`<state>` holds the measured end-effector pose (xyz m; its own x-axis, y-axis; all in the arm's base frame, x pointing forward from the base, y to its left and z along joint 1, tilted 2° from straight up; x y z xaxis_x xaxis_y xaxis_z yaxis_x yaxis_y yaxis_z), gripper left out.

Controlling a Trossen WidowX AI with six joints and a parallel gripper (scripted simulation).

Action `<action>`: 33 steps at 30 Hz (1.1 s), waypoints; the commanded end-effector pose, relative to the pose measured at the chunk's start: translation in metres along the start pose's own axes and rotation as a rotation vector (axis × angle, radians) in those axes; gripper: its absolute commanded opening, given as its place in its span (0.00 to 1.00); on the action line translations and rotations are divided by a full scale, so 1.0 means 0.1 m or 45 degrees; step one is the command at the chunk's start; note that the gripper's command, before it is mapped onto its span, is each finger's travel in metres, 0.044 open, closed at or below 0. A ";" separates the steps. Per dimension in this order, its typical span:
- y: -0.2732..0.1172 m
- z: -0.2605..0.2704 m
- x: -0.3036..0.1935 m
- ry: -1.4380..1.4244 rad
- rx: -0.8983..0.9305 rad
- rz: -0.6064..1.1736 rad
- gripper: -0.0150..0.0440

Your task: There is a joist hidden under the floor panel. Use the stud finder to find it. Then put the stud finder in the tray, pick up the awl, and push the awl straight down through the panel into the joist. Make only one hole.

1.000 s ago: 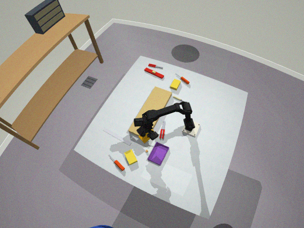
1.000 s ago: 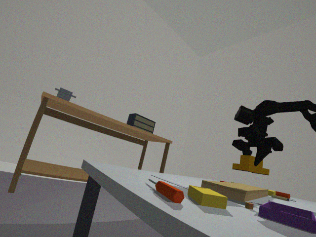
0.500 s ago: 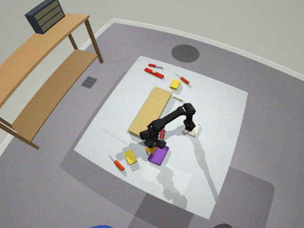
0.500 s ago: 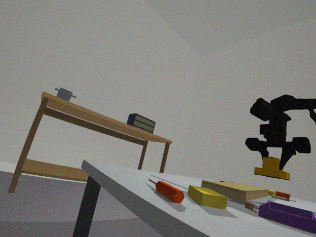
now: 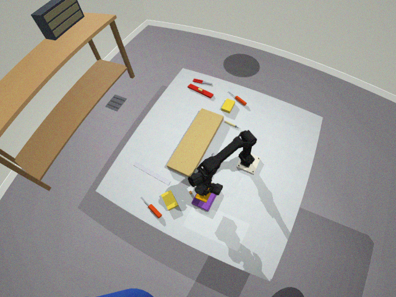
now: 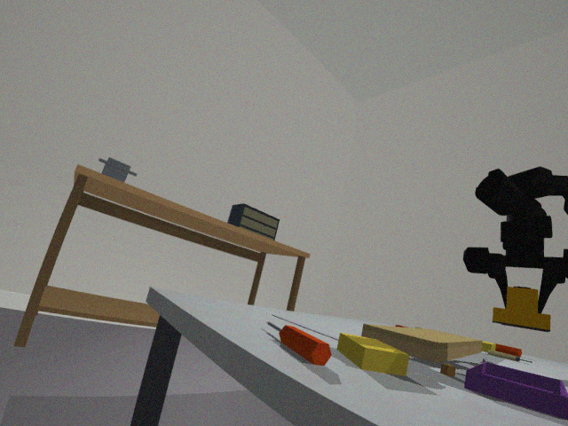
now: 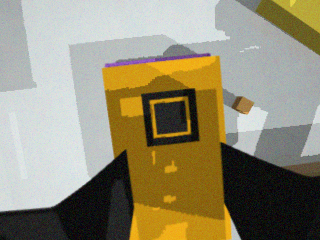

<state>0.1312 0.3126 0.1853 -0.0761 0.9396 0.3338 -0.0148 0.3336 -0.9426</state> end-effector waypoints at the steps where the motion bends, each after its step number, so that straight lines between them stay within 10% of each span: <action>1: 0.04 0.00 0.00 0.006 -0.004 -0.003 0.25; 33: 0.54 -0.01 -0.13 0.006 -0.004 -0.003 0.25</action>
<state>0.1321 0.3178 0.1327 -0.0769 0.9397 0.3332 -0.0158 0.3330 -0.9428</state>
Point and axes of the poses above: the point midway between the two fingers, 35 mm back from their tips, its own y axis out along the fingers, its own z axis across the jaws, x = y × z, the point moved 3 cm from there along -y, back along the fingers, and after that the axes turned 2 degrees about -y, right-handed, at the moved point
